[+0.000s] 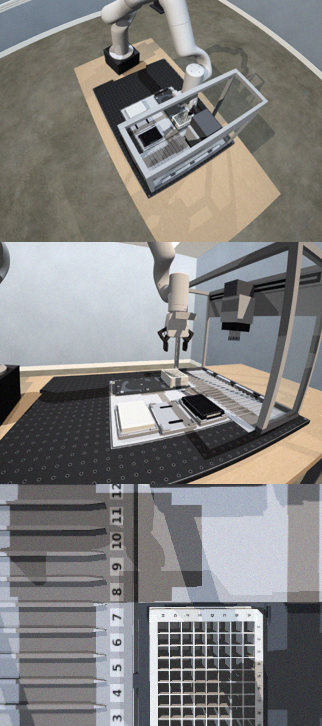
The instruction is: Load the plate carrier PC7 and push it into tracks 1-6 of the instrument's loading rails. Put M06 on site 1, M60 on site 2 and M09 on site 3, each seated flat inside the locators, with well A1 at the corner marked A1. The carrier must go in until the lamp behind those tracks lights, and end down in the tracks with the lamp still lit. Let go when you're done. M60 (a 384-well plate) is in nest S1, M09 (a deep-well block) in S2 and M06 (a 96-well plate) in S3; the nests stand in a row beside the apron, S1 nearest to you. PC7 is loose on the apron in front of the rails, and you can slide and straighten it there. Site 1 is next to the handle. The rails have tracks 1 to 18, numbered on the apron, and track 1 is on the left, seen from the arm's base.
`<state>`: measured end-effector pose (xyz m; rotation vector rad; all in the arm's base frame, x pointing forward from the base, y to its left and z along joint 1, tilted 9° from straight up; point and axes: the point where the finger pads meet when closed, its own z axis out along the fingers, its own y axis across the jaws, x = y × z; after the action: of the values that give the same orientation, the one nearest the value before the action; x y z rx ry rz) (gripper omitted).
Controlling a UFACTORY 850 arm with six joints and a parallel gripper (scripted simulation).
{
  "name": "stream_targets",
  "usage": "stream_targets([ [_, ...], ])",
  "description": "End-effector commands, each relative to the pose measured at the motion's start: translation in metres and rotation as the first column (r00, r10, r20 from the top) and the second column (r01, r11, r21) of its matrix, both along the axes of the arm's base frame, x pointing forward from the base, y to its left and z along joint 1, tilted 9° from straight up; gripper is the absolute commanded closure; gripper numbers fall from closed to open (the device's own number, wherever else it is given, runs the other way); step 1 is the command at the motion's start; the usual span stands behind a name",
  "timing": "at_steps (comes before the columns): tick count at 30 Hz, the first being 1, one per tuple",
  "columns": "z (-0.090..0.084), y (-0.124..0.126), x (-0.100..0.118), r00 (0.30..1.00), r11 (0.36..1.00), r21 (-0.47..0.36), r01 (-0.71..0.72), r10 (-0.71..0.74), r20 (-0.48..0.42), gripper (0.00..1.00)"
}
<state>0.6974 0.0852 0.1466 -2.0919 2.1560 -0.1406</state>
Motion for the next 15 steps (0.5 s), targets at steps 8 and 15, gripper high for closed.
stream_targets([
  [8,0.0064,0.0,-0.0001,1.0,1.0,0.0,0.0,0.0,0.002,0.0],
  [15,0.0064,0.0,-0.0001,0.999,0.999,-0.005,-0.033,0.033,0.003,0.0],
])
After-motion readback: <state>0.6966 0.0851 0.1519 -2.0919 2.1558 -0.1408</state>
